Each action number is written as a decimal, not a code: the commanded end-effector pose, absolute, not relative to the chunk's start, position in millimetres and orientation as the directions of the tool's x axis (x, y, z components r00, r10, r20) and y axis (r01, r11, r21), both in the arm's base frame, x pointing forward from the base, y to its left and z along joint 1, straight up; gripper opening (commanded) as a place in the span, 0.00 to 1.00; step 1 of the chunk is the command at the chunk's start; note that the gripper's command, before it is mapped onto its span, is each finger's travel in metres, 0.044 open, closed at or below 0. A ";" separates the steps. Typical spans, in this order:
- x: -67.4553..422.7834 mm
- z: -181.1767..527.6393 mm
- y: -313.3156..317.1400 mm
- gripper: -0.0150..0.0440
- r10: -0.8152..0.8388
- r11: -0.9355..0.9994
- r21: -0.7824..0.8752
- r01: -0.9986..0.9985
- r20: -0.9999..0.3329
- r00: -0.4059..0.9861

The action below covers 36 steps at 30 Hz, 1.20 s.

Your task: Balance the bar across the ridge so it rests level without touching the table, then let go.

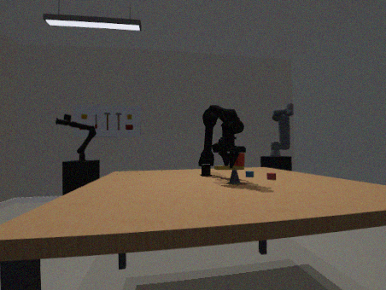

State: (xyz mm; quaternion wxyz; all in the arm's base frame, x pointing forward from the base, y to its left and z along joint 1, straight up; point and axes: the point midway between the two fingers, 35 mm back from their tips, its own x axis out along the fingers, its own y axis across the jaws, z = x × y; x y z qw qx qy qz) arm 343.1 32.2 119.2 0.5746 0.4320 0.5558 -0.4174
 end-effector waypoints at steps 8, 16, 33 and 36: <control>342.8 116.7 32.4 0.25 0.003 0.275 0.033 0.961 -0.999 0.033; 342.8 116.1 32.3 0.25 0.003 0.275 0.033 0.961 -0.999 0.033; 342.9 114.6 32.1 0.25 0.003 0.275 0.033 0.961 -0.999 0.033; 342.9 114.4 32.0 0.25 0.003 0.275 0.033 0.961 -0.999 0.033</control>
